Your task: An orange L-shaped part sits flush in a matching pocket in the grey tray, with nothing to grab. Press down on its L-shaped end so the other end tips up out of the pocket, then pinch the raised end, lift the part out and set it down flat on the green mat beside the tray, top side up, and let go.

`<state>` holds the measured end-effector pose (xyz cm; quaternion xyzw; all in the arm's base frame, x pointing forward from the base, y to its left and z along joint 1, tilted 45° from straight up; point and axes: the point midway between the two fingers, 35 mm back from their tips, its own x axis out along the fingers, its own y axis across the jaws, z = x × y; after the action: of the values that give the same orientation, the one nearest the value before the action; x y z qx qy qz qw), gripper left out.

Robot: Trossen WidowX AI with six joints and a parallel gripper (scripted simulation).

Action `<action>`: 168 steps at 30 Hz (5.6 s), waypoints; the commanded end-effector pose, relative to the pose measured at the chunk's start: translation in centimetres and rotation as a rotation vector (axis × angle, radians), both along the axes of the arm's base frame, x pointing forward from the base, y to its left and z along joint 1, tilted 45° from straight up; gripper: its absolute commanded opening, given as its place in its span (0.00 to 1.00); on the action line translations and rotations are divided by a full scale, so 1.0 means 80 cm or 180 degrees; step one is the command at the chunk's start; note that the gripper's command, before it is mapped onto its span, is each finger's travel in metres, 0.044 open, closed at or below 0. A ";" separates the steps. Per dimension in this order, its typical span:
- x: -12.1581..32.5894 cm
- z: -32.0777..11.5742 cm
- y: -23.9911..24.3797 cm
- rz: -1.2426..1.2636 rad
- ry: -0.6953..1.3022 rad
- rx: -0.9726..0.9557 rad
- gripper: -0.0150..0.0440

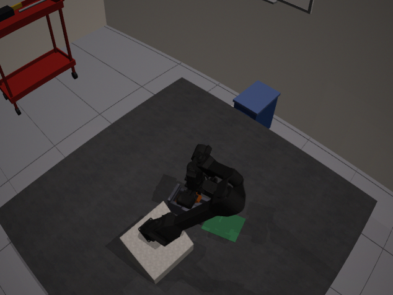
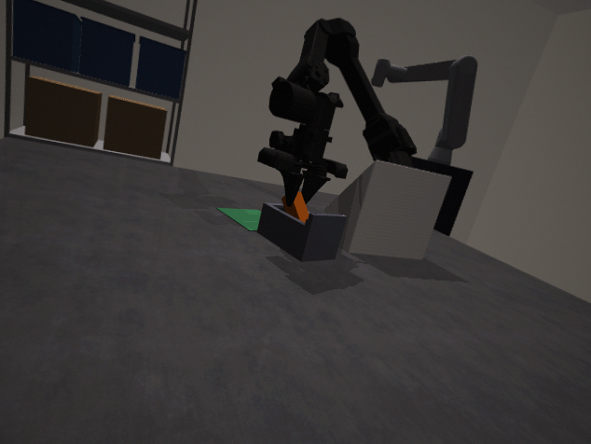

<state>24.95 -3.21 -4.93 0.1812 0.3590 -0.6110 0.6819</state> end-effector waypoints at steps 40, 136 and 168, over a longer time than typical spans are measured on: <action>0.001 0.061 0.061 -0.0009 0.0001 0.0014 0.25; 0.037 0.156 -0.136 -0.0010 -0.0004 -0.0015 0.25; 0.036 0.141 -0.153 -0.0019 -0.0007 -0.0031 0.52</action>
<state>27.83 -15.41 6.35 0.1795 0.3548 -0.6145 0.6814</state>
